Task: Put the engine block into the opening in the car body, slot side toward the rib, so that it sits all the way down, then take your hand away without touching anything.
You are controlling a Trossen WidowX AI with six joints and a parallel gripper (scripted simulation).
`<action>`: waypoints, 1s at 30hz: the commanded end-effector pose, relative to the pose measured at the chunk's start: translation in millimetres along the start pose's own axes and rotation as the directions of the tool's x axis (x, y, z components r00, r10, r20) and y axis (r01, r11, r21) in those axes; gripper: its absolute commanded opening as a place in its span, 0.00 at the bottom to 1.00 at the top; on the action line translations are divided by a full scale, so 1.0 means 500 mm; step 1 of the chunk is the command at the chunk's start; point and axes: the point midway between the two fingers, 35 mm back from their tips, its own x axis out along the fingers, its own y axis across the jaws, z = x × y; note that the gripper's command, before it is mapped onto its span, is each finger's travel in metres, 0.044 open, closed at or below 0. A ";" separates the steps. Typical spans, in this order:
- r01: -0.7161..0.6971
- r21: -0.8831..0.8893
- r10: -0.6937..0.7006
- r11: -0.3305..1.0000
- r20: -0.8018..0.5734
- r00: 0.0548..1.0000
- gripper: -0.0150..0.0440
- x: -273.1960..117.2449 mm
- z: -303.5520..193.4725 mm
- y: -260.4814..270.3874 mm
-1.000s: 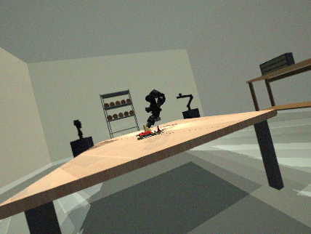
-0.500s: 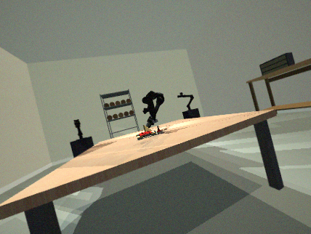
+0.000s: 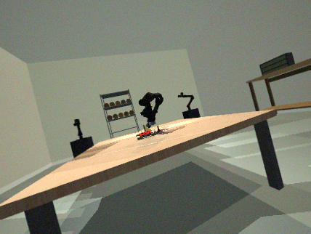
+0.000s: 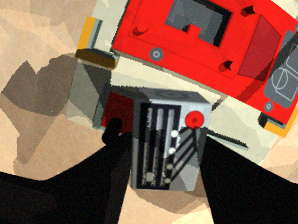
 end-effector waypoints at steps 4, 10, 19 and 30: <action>0.006 -0.204 -0.006 0.979 0.001 1.000 0.25 0.010 0.027 -0.005; 0.009 -0.387 -0.011 0.922 -0.002 1.000 0.25 0.020 0.050 -0.011; 0.009 -0.634 -0.018 0.773 -0.007 1.000 0.25 0.036 0.084 -0.023; 0.001 -0.862 -0.026 0.507 -0.014 1.000 0.25 0.058 0.124 -0.039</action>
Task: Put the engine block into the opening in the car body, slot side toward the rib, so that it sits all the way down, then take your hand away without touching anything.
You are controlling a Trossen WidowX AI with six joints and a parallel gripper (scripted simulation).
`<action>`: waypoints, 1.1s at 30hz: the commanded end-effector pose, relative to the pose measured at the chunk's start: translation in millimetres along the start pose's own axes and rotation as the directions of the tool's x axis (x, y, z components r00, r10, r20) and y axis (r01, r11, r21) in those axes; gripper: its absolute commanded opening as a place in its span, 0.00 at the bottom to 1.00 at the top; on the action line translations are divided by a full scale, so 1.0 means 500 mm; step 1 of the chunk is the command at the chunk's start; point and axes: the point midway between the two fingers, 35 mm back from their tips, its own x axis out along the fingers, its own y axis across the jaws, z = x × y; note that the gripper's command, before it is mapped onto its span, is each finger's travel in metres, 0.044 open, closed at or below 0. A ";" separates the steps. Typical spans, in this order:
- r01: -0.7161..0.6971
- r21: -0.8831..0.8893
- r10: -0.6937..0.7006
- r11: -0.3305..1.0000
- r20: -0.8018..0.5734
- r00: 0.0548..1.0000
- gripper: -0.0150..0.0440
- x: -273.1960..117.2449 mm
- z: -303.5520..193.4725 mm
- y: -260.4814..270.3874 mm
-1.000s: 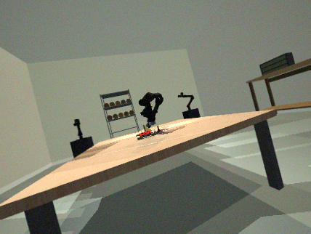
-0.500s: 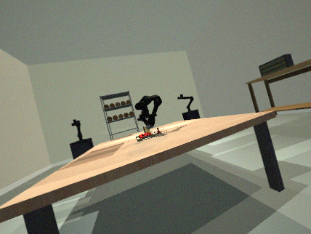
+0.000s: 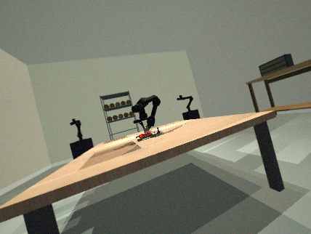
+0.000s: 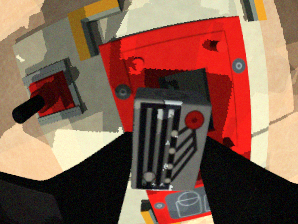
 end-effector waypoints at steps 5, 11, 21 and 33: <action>0.001 -0.235 -0.003 0.972 -0.006 1.000 0.25 0.014 0.006 -0.030; -0.001 -0.322 -0.002 0.947 -0.009 1.000 0.34 0.018 0.008 -0.039; -0.001 -0.328 -0.002 0.945 -0.009 1.000 0.52 0.019 0.007 -0.039; -0.001 -0.311 -0.002 0.950 -0.009 1.000 0.52 0.019 0.008 -0.039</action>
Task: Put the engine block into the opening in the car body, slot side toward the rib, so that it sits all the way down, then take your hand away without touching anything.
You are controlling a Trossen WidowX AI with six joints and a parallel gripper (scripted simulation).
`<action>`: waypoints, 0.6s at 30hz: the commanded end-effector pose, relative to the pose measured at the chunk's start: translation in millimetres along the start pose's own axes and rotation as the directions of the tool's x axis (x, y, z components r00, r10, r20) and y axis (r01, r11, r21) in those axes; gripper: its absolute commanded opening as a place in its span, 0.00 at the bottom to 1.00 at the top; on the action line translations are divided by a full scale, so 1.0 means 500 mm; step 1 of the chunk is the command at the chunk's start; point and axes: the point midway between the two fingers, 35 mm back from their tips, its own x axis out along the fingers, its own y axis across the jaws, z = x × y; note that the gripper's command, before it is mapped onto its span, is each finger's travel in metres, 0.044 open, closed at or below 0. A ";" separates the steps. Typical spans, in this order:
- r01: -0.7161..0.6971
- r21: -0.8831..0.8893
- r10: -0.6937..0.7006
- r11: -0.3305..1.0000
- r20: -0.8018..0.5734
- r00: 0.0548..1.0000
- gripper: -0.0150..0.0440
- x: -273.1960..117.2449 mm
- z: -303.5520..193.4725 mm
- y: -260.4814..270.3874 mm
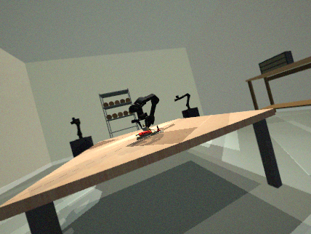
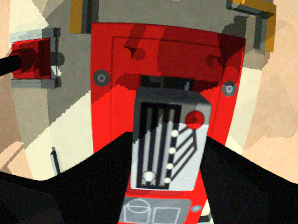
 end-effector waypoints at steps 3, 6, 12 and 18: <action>0.003 0.004 -0.003 1.000 -0.001 1.000 0.52 0.000 0.000 -0.001; 0.003 0.004 -0.003 1.000 -0.001 1.000 0.52 0.000 0.000 -0.001; 0.003 -0.006 -0.003 1.000 -0.001 1.000 0.52 0.000 0.000 -0.003; 0.003 -0.006 -0.003 1.000 -0.001 1.000 0.52 0.000 0.000 -0.003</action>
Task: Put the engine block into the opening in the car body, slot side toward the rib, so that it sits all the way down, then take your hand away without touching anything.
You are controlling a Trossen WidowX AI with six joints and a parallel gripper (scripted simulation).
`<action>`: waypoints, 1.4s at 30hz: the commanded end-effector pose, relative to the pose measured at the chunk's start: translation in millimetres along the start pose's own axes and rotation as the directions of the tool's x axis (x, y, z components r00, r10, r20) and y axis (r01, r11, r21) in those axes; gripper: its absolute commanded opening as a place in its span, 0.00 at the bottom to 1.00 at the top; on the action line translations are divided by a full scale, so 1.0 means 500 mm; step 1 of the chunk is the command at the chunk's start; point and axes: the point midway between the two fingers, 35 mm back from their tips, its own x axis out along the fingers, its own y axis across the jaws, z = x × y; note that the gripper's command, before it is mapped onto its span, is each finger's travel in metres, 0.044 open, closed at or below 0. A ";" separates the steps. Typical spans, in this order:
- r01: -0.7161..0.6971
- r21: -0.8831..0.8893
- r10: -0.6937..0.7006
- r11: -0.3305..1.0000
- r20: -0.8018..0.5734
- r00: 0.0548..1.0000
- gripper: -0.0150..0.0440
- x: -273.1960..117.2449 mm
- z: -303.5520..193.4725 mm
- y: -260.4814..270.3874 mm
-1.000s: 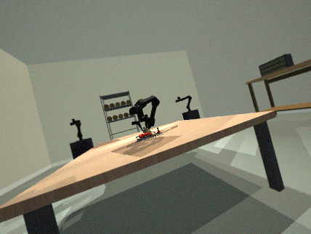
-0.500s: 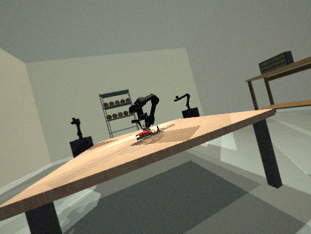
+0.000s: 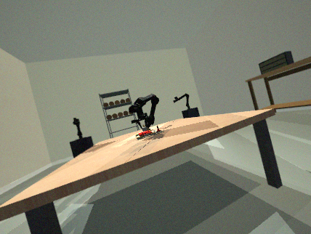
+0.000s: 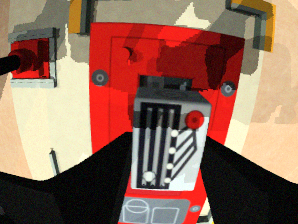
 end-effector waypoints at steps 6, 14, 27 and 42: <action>0.003 0.004 -0.003 1.000 -0.001 1.000 0.52 0.002 0.001 -0.001; 0.003 0.009 -0.003 1.000 -0.001 1.000 0.52 0.006 0.001 -0.001; 0.003 0.008 -0.003 1.000 -0.001 1.000 0.52 0.014 0.001 -0.001; 0.003 0.008 -0.003 1.000 -0.001 1.000 0.52 0.022 0.002 -0.001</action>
